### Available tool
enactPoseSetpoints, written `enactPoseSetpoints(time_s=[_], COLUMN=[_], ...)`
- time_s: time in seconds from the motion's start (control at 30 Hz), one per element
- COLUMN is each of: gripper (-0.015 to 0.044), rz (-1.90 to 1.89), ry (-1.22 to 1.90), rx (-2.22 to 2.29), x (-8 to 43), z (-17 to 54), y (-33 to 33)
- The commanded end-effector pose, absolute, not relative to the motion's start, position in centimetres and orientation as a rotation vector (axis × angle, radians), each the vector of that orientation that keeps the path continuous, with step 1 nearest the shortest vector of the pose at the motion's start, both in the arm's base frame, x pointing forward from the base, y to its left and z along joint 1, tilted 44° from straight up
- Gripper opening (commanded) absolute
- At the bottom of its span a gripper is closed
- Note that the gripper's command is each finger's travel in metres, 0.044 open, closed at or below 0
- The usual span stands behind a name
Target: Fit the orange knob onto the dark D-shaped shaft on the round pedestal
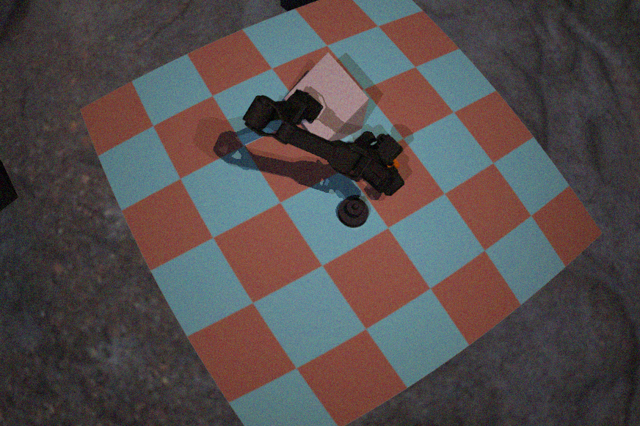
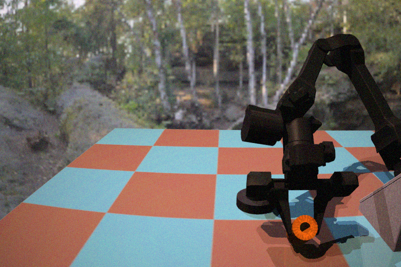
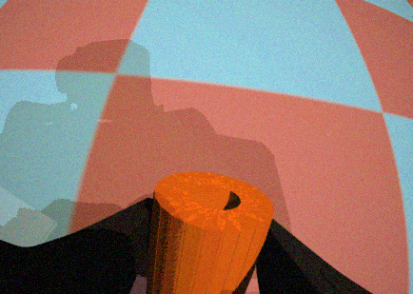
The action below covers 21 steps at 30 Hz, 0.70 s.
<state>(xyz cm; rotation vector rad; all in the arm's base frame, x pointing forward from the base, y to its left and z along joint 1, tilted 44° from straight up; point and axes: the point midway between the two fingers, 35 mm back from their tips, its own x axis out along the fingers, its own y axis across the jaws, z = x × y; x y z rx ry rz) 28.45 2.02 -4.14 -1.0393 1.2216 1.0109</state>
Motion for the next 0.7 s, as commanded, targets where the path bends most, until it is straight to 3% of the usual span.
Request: enactPoseSetpoints(time_s=[0.0, 0.67], gripper=[0.0179, 0.0179], rz=[1.036, 1.156], ry=[1.167, 0.894], rx=[-1.007, -0.796], x=[28.3, 27.7], z=[-3.8, -2.8], y=[1.7, -0.2])
